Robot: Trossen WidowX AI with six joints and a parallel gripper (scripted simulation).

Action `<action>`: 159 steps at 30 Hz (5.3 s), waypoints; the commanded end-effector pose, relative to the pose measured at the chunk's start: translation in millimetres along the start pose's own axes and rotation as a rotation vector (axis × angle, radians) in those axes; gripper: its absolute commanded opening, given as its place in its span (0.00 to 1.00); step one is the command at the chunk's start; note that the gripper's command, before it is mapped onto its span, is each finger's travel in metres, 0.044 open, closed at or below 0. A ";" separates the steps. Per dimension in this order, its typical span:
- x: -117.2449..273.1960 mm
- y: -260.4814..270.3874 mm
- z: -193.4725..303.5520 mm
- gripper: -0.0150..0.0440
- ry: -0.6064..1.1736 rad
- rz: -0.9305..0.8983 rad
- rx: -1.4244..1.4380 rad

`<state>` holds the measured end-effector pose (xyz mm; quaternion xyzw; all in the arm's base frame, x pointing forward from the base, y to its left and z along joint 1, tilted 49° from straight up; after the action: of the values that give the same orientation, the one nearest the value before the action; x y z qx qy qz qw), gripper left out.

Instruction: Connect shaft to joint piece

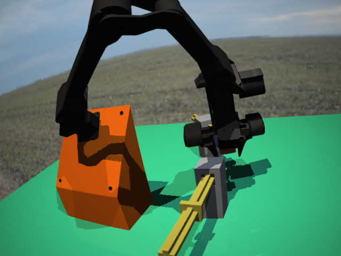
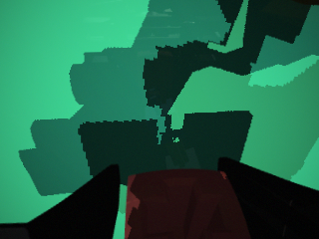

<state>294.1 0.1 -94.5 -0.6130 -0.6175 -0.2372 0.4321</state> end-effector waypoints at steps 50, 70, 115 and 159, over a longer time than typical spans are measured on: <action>38.3 12.7 49.3 1.00 -0.411 0.094 0.159; 108.8 19.0 56.1 1.00 -0.277 0.170 0.817; 133.7 1.9 -11.6 1.00 -0.236 0.194 0.963; 94.8 2.8 -8.8 1.00 -0.395 0.067 -0.020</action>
<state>314.1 58.3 0.5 -0.6672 -0.6714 -0.1123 0.3023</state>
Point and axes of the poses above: the point midway between the two fingers, 35 mm back from their tips, its own x axis back along the fingers, its own y axis across the jaws, z = x × y, the point moved 8 cm from there along x, back along the fingers, and after that the axes turned 7 degrees about x, right-handed, at the moved point
